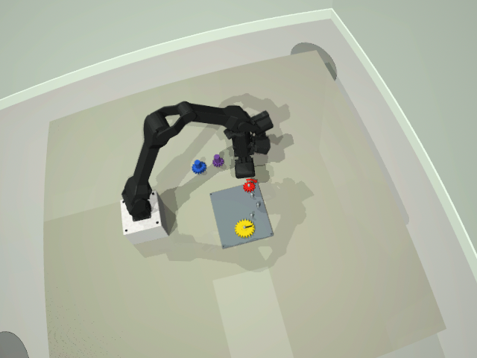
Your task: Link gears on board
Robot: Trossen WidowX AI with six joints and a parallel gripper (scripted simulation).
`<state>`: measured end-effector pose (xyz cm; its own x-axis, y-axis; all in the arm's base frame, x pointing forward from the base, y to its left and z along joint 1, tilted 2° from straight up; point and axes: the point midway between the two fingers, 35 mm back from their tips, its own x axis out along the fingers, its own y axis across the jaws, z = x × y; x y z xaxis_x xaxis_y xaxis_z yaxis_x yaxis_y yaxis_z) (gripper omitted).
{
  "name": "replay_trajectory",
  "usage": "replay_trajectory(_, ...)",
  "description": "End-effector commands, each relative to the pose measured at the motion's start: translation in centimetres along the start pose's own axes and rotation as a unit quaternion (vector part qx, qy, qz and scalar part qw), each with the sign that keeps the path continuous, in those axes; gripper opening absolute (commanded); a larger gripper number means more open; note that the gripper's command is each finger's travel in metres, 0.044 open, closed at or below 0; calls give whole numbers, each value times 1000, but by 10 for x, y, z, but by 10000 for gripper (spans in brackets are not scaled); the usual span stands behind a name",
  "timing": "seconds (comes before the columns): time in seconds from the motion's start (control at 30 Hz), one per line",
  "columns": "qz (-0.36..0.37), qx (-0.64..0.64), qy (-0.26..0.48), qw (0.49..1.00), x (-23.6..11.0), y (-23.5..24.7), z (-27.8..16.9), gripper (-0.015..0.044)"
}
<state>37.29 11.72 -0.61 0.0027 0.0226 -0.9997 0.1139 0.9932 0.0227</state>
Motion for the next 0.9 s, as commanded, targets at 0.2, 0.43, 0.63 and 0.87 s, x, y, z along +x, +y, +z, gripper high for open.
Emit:
replay_trajectory(0.2, 3, -1, -5, 1000, -30, 4, 5, 0)
replay_trajectory(0.43, 3, 0, -5, 1000, -48, 6, 7, 0)
replay_trajectory(0.63, 3, 0, -4, 1000, -65, 7, 7, 0)
replay_trajectory(0.87, 3, 1, -4, 1000, -84, 7, 6, 0)
